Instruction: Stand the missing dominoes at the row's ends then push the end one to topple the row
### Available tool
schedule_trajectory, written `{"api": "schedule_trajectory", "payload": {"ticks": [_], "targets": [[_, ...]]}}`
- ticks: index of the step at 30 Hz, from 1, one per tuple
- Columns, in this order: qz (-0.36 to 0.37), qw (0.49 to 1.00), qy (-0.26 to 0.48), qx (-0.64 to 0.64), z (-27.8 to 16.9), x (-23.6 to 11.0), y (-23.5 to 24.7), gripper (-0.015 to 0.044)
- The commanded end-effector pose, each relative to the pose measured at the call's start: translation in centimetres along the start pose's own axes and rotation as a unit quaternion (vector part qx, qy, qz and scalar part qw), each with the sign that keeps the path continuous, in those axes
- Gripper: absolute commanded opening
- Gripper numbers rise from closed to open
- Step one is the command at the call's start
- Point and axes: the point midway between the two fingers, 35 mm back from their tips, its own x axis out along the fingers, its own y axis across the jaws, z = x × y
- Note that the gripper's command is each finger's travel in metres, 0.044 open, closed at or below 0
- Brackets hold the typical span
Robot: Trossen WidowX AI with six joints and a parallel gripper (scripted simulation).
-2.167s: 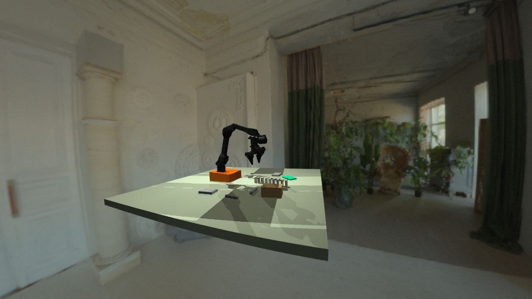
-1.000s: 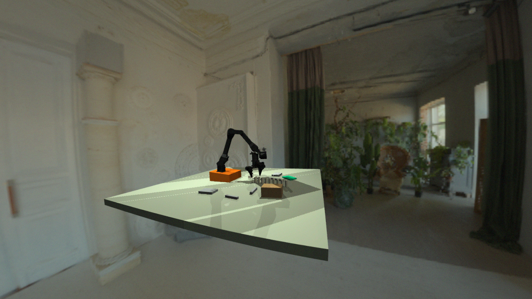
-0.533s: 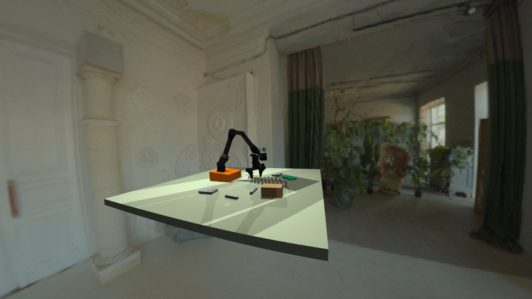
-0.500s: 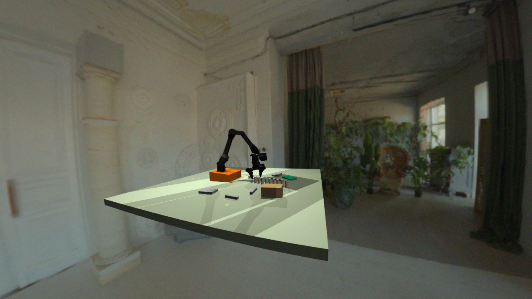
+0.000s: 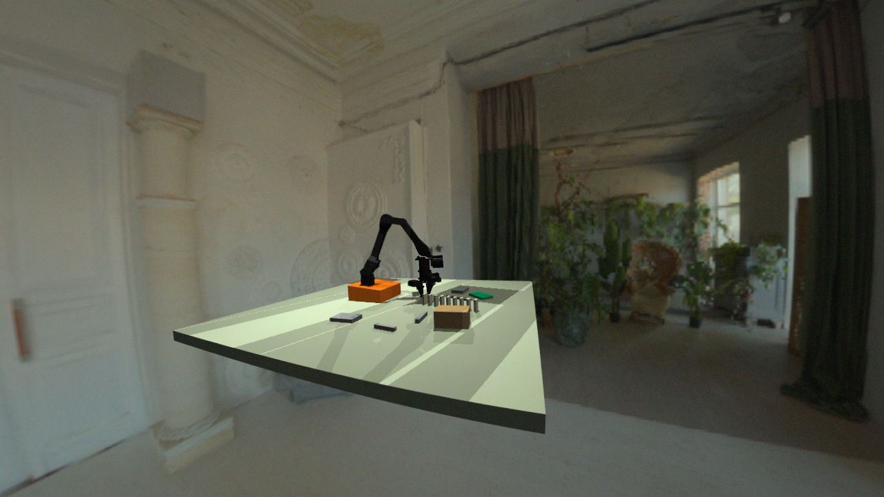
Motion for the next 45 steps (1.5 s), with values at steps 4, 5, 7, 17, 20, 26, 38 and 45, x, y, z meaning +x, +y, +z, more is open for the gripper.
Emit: {"api": "schedule_trajectory", "payload": {"ticks": [4, 5, 7, 17, 20, 26, 38, 45], "targets": [[-0.001, 1.0, 0.001, 0.002, 0.0, 0.1, -0.1, 0.0107], [-0.001, 1.0, 0.001, 0.002, 0.0, 0.1, -0.1, 0.0107], [-0.001, 1.0, 0.001, 0.002, 0.0, 0.1, -0.1, 0.0107], [-0.001, 1.0, 0.001, 0.002, 0.2, -7.5, 0.5, 0.0107], [-0.001, 1.0, 0.001, 0.002, 0.3, -11.2, 0.7, 0.0107], [-0.001, 1.0, 0.001, 0.002, 0.5, -15.9, 1.0, 0.0107], [-0.004, 0.997, 0.0, -0.076, 2.2, -16.3, 4.5, 0.0107], [0.001, 0.991, -0.001, -0.132, 4.1, -16.4, 9.6, 0.0107]]}}
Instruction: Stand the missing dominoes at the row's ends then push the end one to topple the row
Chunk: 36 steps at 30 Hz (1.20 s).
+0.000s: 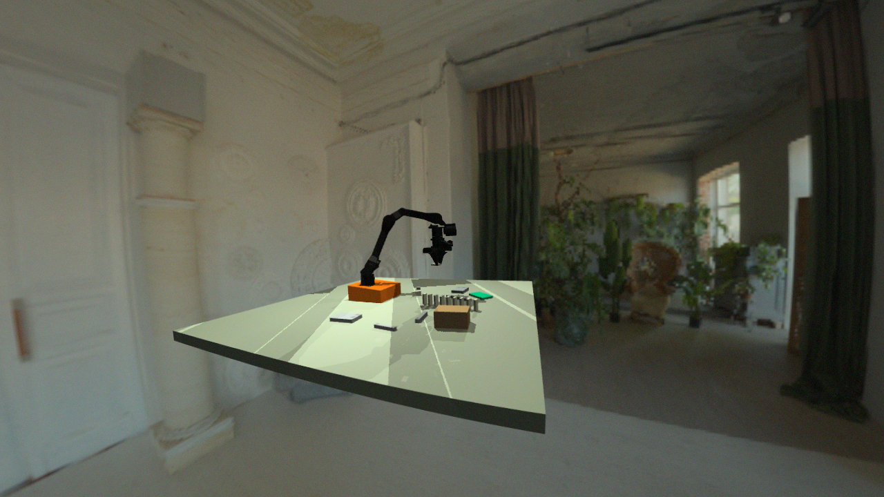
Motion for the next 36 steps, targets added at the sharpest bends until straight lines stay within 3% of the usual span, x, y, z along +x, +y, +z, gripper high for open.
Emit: {"api": "schedule_trajectory", "payload": {"ticks": [1, 9, 36], "targets": [[-0.002, 0.999, 0.003, -0.039, 1.6, 0.6, 2.8, 0.0107], [0.0, 0.999, -0.004, -0.054, 2.2, 1.0, 3.9, 0.0107], [0.026, 0.956, -0.245, -0.156, 6.1, 6.6, 9.6, 0.0107]]}}
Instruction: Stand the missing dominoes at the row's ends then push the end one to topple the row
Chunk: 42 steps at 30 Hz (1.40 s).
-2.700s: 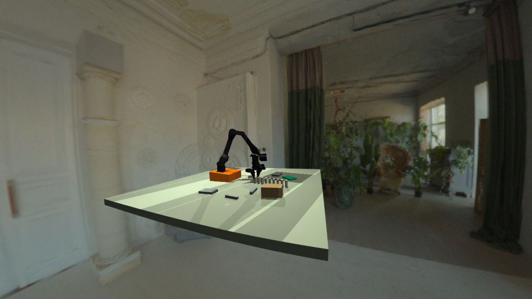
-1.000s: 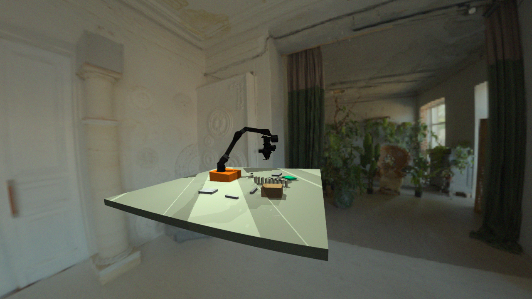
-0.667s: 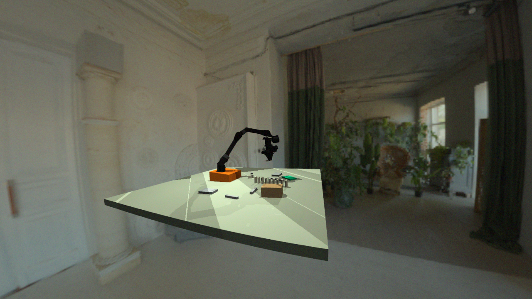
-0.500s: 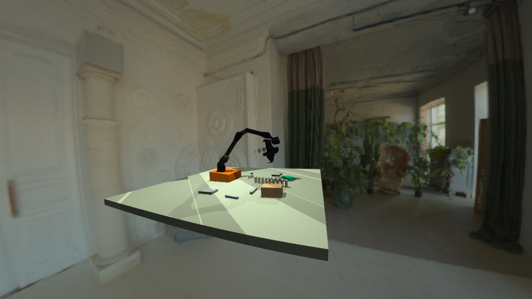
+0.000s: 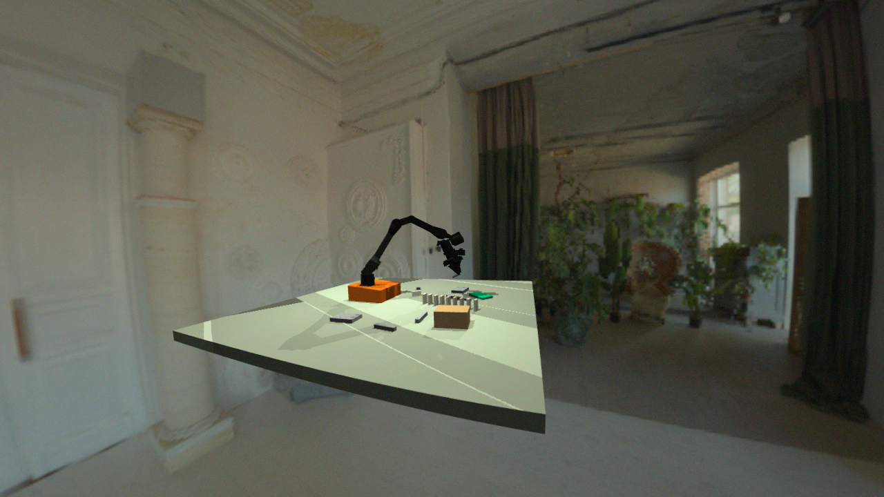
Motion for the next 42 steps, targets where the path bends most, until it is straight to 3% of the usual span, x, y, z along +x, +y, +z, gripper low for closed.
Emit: {"api": "schedule_trajectory", "payload": {"ticks": [1, 21, 42], "targets": [[-0.003, 0.999, -0.038, -0.015, 0.1, 0.7, 0.5, 0.0107], [-0.015, 0.977, -0.209, -0.04, 0.1, 2.0, 2.2, 0.0107], [-0.039, 0.932, -0.36, -0.021, -2.1, 0.0, 1.5, 0.0107]]}}
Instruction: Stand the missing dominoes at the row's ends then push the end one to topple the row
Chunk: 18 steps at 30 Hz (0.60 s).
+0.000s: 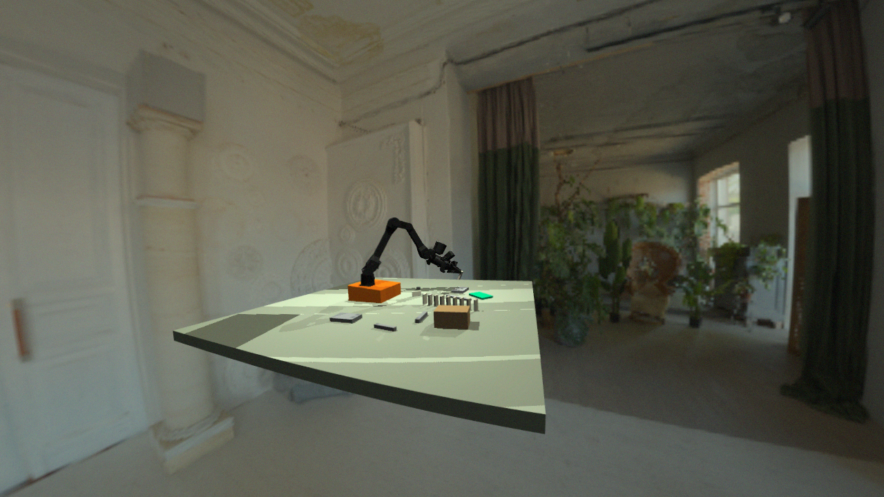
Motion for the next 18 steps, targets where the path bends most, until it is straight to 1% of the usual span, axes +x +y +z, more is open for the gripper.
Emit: {"api": "schedule_trajectory", "payload": {"ticks": [1, 18], "targets": [[-0.011, 1.0, -0.029, 0.003, -0.2, -1.0, -0.6, 0.0107], [-0.055, 0.989, -0.127, 0.042, -0.7, -5.6, -3.7, 0.0107]]}}
